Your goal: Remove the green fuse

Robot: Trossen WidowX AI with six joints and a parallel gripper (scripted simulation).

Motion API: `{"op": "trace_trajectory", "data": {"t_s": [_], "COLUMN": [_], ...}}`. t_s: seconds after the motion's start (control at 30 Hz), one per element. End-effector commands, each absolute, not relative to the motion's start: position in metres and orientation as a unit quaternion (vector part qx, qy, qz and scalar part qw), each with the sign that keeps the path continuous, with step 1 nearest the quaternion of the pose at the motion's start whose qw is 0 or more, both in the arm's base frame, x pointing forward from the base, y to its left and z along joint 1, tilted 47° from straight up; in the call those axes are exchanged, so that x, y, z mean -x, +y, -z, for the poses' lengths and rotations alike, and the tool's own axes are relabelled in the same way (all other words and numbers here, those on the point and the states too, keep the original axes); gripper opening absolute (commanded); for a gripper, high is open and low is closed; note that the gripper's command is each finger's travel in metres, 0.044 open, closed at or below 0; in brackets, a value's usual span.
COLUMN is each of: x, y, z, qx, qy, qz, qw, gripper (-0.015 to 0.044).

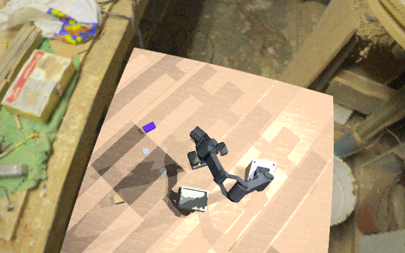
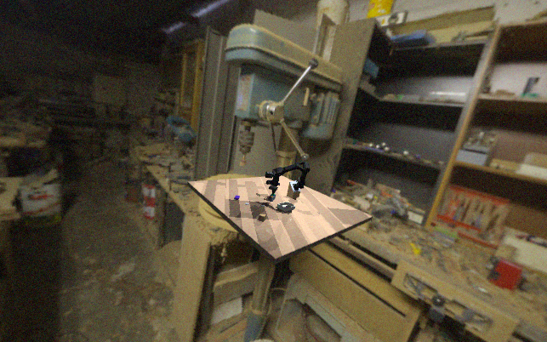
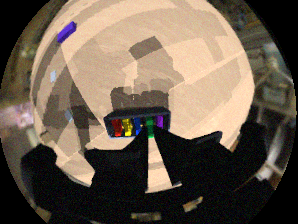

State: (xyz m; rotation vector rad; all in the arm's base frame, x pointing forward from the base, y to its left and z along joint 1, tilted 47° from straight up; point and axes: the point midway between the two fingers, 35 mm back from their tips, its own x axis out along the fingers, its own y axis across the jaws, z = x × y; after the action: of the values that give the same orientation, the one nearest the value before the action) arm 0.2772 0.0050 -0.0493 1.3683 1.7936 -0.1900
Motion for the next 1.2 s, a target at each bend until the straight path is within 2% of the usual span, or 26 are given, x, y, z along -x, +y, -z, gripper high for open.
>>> {"op": "trace_trajectory", "data": {"t_s": [0.0,1.17], "x": [-0.277,-0.278], "y": [0.002,-0.01], "z": [0.048,0.036], "qx": [-0.546,-0.547], "qy": [0.717,0.717], "qz": [0.076,0.076], "qw": [0.427,0.426], "gripper": [0.0,0.0]}}
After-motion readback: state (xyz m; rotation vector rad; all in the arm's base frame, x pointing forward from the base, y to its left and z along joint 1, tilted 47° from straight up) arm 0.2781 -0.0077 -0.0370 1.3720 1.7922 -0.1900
